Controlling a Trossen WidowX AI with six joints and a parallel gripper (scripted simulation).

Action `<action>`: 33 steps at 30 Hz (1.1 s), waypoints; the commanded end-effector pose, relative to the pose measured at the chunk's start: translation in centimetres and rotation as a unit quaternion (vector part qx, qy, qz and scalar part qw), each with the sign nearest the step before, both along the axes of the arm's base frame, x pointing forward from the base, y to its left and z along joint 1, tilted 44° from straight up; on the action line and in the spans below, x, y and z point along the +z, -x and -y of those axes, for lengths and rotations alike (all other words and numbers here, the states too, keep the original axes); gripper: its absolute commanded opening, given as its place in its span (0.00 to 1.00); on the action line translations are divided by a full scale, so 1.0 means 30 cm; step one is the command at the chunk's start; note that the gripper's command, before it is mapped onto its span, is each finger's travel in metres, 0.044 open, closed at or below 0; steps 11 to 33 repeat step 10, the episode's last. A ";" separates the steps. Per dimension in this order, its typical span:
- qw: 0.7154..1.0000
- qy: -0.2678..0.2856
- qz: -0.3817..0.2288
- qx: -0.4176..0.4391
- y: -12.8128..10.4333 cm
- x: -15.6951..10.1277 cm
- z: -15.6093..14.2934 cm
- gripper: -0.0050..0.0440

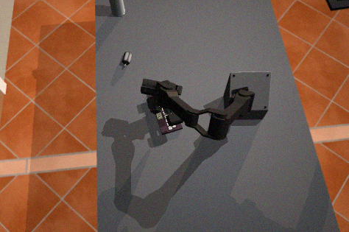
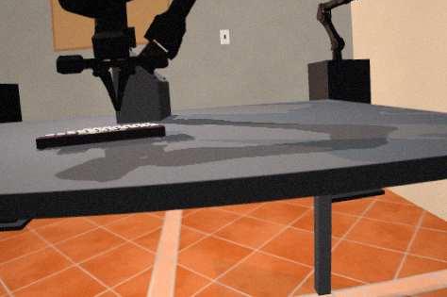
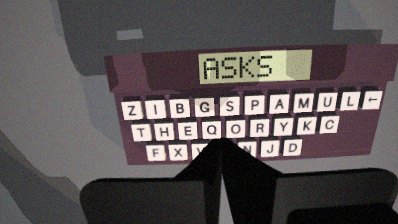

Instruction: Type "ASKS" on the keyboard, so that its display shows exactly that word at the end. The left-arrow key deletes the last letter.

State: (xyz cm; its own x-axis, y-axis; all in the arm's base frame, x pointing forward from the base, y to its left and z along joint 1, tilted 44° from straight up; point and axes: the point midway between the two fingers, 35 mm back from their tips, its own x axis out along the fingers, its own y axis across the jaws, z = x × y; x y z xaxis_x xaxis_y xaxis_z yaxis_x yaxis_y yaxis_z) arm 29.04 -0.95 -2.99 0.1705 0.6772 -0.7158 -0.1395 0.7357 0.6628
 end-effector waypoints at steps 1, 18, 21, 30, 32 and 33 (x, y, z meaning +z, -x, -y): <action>1.000 0.001 0.003 0.005 0.088 0.017 -0.046 0.00; 1.000 0.001 0.002 0.005 0.102 0.017 -0.053 0.00; 1.000 0.001 0.002 0.005 0.102 0.017 -0.053 0.00; 1.000 0.001 0.002 0.005 0.102 0.017 -0.053 0.00; 1.000 0.001 0.002 0.005 0.102 0.017 -0.053 0.00; 1.000 0.001 0.002 0.005 0.102 0.017 -0.053 0.00</action>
